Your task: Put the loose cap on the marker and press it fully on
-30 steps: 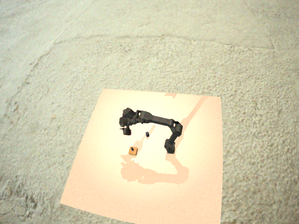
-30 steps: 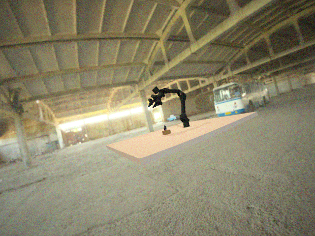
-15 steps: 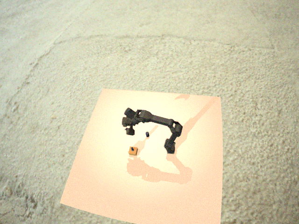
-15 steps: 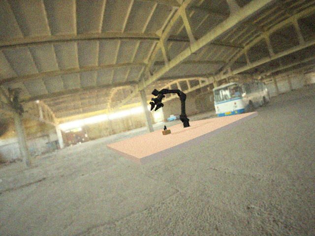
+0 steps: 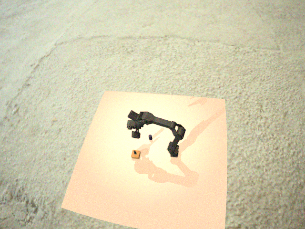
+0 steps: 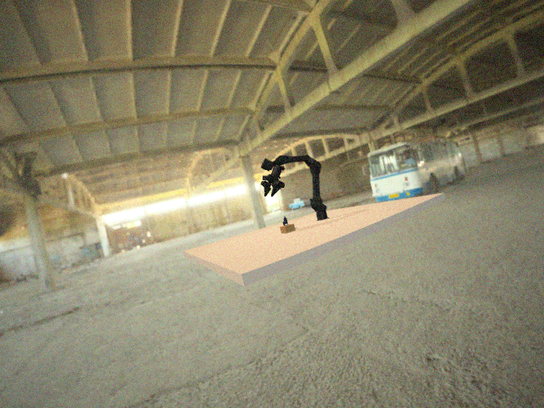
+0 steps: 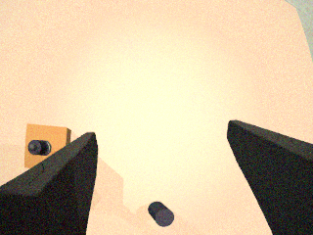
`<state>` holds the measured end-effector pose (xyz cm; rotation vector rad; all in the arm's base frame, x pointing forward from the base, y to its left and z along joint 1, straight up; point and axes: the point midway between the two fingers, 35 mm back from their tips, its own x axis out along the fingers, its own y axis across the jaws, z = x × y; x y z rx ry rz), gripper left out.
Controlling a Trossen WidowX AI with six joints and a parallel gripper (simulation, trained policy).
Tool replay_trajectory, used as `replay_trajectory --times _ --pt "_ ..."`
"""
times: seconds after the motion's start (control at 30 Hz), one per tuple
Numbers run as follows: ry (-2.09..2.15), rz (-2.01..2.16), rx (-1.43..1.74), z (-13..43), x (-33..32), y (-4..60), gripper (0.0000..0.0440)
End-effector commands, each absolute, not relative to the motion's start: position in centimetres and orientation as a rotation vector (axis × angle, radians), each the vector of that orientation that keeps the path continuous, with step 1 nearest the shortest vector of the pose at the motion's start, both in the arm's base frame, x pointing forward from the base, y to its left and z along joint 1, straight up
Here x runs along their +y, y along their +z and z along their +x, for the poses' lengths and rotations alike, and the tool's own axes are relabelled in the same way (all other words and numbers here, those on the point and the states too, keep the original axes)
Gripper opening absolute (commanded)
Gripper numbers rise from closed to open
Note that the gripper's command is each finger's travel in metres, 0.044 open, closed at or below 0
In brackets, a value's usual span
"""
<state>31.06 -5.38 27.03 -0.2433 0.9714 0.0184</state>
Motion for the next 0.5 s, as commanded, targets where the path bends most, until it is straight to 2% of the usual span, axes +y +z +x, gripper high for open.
replay_trajectory --times 0.0,0.47 --pt "0.011 -0.221 1.019 30.6 -5.7 26.0 0.0324" --pt "-0.023 -0.143 1.193 28.4 -7.1 23.0 0.0325"
